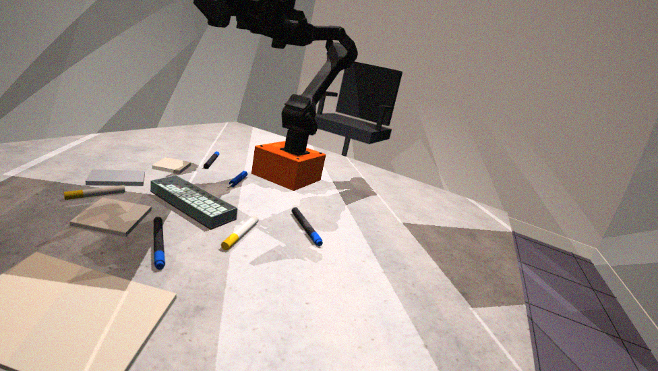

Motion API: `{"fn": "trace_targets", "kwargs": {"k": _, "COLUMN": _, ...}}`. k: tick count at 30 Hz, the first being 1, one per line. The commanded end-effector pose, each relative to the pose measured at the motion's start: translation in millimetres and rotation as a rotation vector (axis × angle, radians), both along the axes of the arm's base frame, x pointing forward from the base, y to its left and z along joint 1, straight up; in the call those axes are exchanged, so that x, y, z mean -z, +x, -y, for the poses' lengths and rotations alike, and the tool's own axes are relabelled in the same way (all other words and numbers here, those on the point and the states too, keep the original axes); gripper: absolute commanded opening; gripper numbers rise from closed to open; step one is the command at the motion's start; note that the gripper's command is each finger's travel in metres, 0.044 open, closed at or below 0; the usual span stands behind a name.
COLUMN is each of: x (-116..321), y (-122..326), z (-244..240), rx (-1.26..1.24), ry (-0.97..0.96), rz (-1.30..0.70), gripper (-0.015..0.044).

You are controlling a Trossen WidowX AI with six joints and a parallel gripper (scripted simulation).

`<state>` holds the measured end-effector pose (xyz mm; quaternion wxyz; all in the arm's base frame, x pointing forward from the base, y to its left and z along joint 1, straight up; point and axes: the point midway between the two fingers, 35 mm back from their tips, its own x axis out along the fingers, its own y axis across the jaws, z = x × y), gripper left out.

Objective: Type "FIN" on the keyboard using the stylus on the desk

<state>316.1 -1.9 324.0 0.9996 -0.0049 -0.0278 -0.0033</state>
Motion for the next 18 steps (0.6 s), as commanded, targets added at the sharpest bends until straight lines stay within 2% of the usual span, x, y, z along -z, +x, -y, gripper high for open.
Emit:
{"fn": "trace_targets", "kwargs": {"k": 1, "x": 2.1, "y": 1.8, "z": -0.4, "rx": -0.001, "ry": 0.001, "rz": -0.011, "gripper": 0.0414}}
{"fn": "trace_targets", "kwargs": {"k": 3, "x": 19.4, "y": 15.2, "z": -3.8, "rx": -0.012, "ry": 0.01, "rz": -0.103, "gripper": 0.0361}}
{"fn": "trace_targets", "kwargs": {"k": 10, "x": 121.2, "y": 61.1, "z": -24.7, "rx": -0.051, "ry": 0.041, "rz": -0.589, "gripper": 0.0177}}
{"fn": "trace_targets", "kwargs": {"k": 16, "x": 211.7, "y": 66.2, "z": -43.1, "rx": -0.06, "ry": 0.042, "rz": -1.007, "gripper": 0.002}}
{"fn": "trace_targets", "kwargs": {"k": 18, "x": 240.4, "y": 61.5, "z": -48.6, "rx": -0.057, "ry": 0.036, "rz": -1.146, "gripper": 0.0}}
